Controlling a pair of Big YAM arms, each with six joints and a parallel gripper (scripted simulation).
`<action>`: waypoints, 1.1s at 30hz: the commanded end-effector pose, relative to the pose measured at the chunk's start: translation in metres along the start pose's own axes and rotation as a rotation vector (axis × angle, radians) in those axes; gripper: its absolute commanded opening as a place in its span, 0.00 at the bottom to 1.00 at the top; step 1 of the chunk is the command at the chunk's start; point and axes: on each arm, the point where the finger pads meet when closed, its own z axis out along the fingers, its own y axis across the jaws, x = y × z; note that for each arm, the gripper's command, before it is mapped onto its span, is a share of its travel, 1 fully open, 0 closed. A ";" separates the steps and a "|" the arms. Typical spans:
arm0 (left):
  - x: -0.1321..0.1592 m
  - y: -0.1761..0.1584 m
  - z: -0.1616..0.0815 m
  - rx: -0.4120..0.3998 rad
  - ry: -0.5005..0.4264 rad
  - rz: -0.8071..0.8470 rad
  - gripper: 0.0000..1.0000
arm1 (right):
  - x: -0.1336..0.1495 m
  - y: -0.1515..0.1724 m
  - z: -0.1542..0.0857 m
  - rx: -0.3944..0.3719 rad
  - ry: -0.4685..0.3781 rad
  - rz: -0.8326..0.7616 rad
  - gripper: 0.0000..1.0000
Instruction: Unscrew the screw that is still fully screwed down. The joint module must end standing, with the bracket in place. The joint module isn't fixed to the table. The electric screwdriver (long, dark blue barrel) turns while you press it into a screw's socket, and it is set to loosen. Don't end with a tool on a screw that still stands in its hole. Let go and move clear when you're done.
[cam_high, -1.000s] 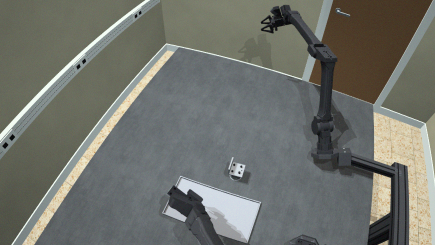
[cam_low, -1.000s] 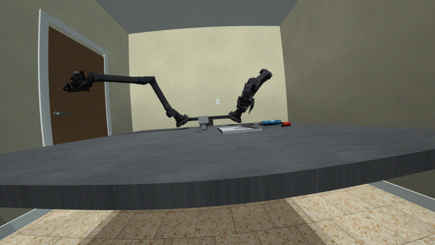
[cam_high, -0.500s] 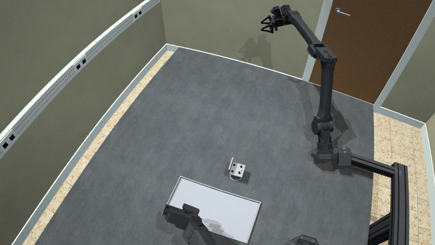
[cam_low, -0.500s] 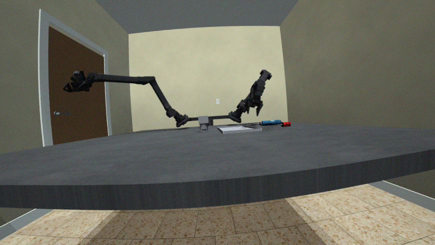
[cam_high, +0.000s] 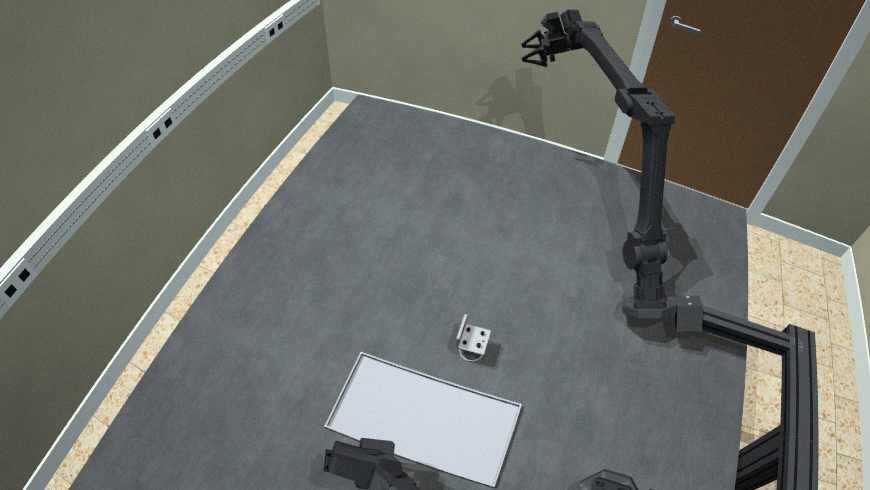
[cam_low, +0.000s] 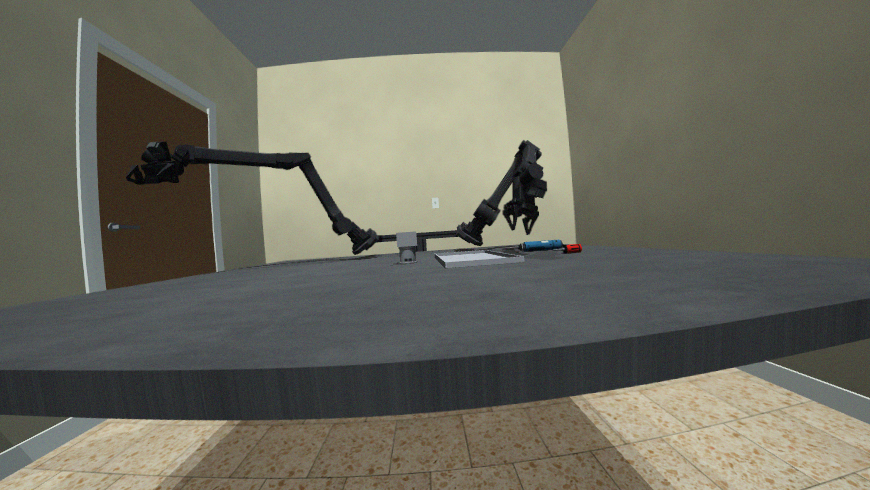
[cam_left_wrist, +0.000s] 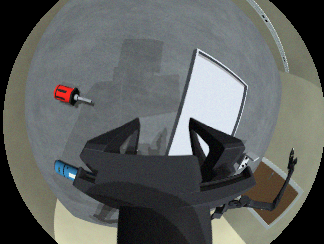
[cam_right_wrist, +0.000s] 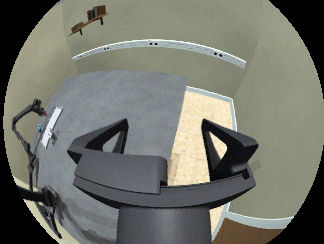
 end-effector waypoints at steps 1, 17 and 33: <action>0.007 0.023 -0.006 -0.034 0.017 -0.097 0.65 | -0.021 -0.002 -0.008 0.017 -0.015 -0.040 1.00; 0.027 0.081 -0.023 -0.122 0.053 -0.361 0.65 | -0.021 -0.002 -0.008 0.017 -0.015 -0.040 1.00; 0.057 0.130 -0.039 -0.220 0.086 -0.619 0.65 | -0.021 -0.002 -0.008 0.017 -0.015 -0.040 1.00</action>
